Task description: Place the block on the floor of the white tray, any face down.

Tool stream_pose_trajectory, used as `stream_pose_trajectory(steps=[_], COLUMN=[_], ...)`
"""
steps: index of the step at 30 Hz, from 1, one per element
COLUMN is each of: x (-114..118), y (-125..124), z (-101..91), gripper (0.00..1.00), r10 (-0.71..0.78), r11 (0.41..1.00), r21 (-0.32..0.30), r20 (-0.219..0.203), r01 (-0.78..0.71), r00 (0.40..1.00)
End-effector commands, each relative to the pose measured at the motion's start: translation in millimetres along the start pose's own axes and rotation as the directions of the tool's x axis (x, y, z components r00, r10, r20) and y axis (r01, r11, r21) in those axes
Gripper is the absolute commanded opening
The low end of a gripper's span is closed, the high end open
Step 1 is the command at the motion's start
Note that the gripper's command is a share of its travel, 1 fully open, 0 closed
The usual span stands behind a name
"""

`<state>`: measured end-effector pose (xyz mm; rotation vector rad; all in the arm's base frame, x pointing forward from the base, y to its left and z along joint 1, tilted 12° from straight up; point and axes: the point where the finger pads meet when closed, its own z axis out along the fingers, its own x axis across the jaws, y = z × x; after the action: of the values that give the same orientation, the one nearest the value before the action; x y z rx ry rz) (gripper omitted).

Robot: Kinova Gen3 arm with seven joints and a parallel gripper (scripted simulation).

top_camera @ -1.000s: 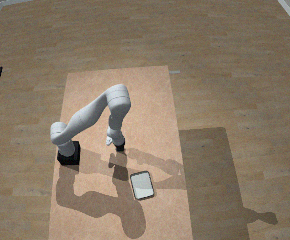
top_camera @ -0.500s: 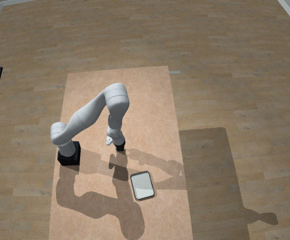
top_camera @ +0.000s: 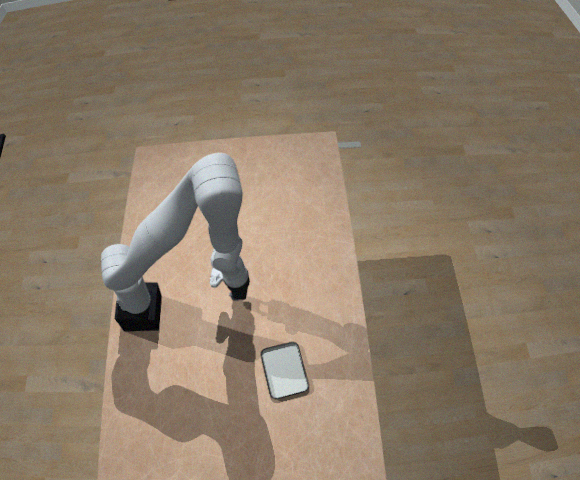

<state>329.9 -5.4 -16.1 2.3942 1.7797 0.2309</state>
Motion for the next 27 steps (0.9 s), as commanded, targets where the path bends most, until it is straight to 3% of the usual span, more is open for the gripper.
stream_pose_trajectory(steps=[1, 27], x=[0.0, 0.0], y=[0.5, 0.5], z=[-9.3, -14.2], gripper=[0.00, 0.00], r10=[0.000, 0.000], r11=[1.000, 1.000], r21=[0.000, 0.000], r20=[0.001, 0.001], r01=[0.000, 0.000], r00=[1.000, 1.000])
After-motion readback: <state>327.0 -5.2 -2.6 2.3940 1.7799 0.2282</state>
